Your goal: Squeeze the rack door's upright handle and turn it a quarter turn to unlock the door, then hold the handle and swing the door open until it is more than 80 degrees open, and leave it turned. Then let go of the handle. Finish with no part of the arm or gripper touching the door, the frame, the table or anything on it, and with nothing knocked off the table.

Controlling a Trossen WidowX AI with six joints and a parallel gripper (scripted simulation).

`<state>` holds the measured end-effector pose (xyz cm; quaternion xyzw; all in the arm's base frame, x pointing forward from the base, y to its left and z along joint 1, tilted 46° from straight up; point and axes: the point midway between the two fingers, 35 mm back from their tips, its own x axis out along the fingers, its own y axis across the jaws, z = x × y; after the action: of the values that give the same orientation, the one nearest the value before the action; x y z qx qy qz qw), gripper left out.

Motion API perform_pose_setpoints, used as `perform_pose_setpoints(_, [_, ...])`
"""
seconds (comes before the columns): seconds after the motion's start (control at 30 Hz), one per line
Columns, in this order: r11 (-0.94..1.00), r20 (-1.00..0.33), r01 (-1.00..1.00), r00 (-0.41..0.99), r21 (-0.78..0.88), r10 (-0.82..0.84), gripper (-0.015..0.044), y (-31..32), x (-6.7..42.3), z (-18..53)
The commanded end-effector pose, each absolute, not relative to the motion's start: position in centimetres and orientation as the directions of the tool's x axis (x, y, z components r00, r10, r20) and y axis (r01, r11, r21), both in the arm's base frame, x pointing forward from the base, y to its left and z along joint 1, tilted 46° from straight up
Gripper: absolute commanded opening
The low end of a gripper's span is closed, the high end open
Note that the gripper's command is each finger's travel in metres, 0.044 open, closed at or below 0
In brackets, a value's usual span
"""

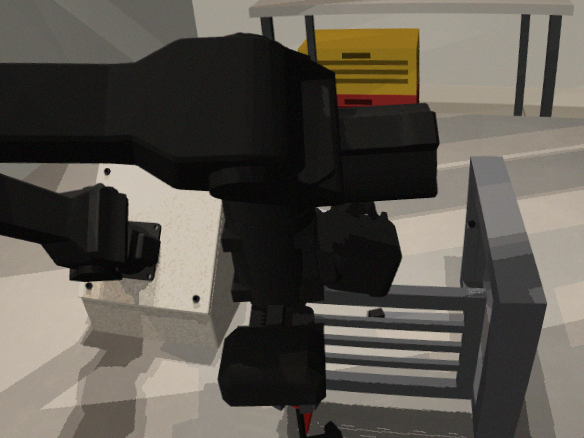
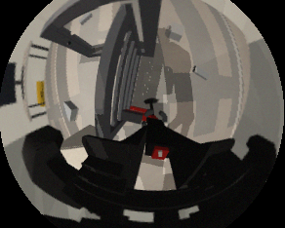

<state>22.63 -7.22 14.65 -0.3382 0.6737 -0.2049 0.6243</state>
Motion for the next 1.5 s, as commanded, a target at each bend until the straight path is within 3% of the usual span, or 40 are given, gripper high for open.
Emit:
perform_pose_setpoints(0.0, [0.68, -0.701, -0.234, 0.014, -0.695, -0.713, 0.0016, -7.5, 22.8, 15.0])
perform_pose_setpoints(0.37, [0.68, -0.701, -0.234, 0.014, -0.695, -0.713, 0.0016, -7.5, 22.8, 15.0])
perform_pose_setpoints(0.73, [0.68, -0.701, -0.234, 0.014, -0.695, -0.713, 0.0289, -7.5, 22.8, 15.0])
perform_pose_setpoints(1.47, [0.678, -0.712, -0.26, 0.054, -0.687, -0.7, 0.0289, -5.1, 22.9, 17.3])
